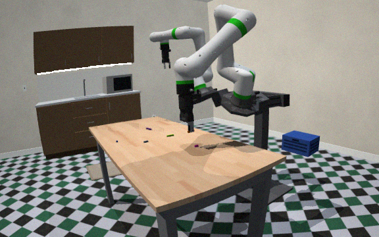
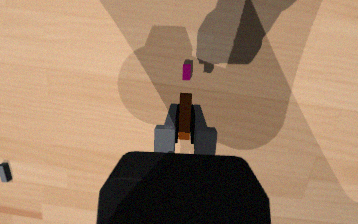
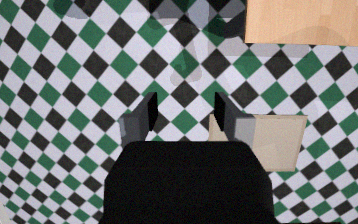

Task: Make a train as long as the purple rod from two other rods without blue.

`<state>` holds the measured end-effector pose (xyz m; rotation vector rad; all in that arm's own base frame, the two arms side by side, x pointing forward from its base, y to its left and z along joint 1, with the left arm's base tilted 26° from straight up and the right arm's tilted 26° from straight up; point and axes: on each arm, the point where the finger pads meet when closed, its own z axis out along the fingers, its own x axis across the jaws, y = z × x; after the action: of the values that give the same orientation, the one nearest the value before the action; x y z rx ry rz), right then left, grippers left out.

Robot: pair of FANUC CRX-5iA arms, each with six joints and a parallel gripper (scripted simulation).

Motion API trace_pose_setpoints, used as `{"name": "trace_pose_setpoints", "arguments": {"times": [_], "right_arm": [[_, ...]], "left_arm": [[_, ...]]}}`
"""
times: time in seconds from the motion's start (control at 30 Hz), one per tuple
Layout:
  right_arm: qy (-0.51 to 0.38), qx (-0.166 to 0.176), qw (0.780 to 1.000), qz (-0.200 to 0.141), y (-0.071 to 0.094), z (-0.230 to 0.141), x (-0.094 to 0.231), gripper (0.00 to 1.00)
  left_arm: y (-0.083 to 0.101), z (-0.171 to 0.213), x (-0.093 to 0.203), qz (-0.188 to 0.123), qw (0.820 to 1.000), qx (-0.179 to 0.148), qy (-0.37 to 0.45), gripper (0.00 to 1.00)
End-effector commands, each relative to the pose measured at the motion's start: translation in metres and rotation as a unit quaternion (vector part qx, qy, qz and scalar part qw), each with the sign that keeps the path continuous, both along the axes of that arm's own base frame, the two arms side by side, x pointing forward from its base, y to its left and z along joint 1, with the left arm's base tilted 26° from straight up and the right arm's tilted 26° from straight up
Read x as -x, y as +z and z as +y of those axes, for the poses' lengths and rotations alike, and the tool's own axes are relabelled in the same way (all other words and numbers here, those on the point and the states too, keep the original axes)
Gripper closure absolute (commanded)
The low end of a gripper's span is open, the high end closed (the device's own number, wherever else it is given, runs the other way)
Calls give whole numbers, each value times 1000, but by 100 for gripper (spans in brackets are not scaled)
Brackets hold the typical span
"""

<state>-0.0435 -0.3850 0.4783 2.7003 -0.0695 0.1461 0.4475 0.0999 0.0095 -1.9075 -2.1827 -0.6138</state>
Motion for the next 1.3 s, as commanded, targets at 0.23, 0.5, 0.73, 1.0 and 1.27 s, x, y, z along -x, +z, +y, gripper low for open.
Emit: {"name": "trace_pose_setpoints", "arguments": {"times": [0.23, 0.5, 0.73, 1.0, 1.27], "right_arm": [[0, 1, 1000, 0, 1, 0, 0, 0], [0, 1, 1000, 0, 1, 0, 0, 0], [0, 1, 1000, 0, 1, 0, 0, 0], [0, 1, 1000, 0, 1, 0, 0, 0], [0, 1, 1000, 0, 1, 0, 0, 0]], "left_arm": [[-36, 17, -6, -1, 1000, 0, 0, 76], [-57, 27, -9, -1, 1000, 0, 0, 76], [-69, 33, -11, -1, 1000, 0, 0, 76], [-70, 33, -11, -1, 1000, 0, 0, 76], [-70, 33, -11, -1, 1000, 0, 0, 76]]}}
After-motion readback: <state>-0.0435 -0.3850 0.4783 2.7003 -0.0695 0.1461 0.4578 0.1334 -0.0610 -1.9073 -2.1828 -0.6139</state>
